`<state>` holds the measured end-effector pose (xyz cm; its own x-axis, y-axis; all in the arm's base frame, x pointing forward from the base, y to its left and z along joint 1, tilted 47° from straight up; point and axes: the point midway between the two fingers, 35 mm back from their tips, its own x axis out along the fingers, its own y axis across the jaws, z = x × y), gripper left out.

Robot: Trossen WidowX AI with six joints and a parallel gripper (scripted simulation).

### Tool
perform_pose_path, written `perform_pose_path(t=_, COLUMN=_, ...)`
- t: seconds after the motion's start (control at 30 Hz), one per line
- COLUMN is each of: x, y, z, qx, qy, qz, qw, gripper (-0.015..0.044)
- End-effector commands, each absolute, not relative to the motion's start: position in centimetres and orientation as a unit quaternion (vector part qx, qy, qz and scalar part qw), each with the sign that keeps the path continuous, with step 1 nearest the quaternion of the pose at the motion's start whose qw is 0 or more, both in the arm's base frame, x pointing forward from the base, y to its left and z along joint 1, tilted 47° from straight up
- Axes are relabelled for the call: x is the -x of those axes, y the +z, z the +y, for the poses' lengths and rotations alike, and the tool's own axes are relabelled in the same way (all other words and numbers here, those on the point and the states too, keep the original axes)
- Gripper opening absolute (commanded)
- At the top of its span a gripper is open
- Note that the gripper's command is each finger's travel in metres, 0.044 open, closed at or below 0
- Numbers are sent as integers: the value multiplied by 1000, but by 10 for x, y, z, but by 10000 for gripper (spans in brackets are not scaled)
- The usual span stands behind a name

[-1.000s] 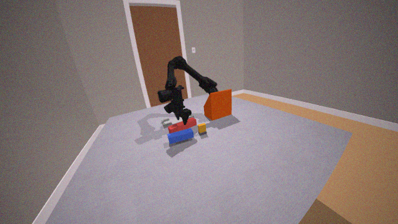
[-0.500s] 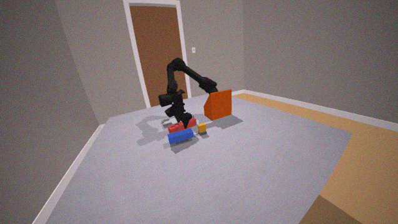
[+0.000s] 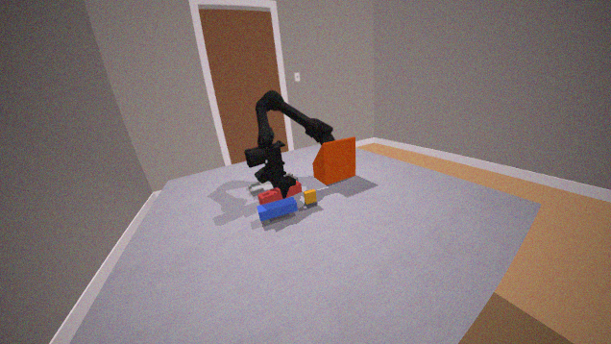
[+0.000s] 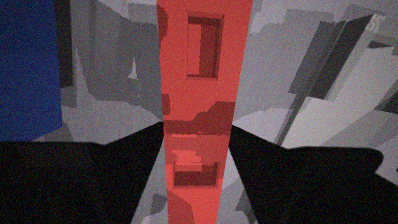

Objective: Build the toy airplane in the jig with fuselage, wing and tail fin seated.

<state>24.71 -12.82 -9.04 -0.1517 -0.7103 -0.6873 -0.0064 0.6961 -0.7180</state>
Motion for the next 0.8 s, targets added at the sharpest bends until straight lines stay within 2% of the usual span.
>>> perform_pose_path(t=0.0, x=-246, y=-91, z=-129, qx=259, qy=-293, qz=700, qw=597, gripper=177)
perform_pose_path(t=0.2, x=-246, y=-91, z=-129, qx=259, qy=-293, qz=700, qw=597, gripper=138)
perform_pose_path(t=0.37, x=-249, y=-87, z=-124, qx=258, qy=-292, qz=700, qw=598, gripper=6)
perform_pose_path(t=0.77, x=-261, y=-66, z=-98, qx=256, qy=-288, qz=701, qw=601, gripper=0)
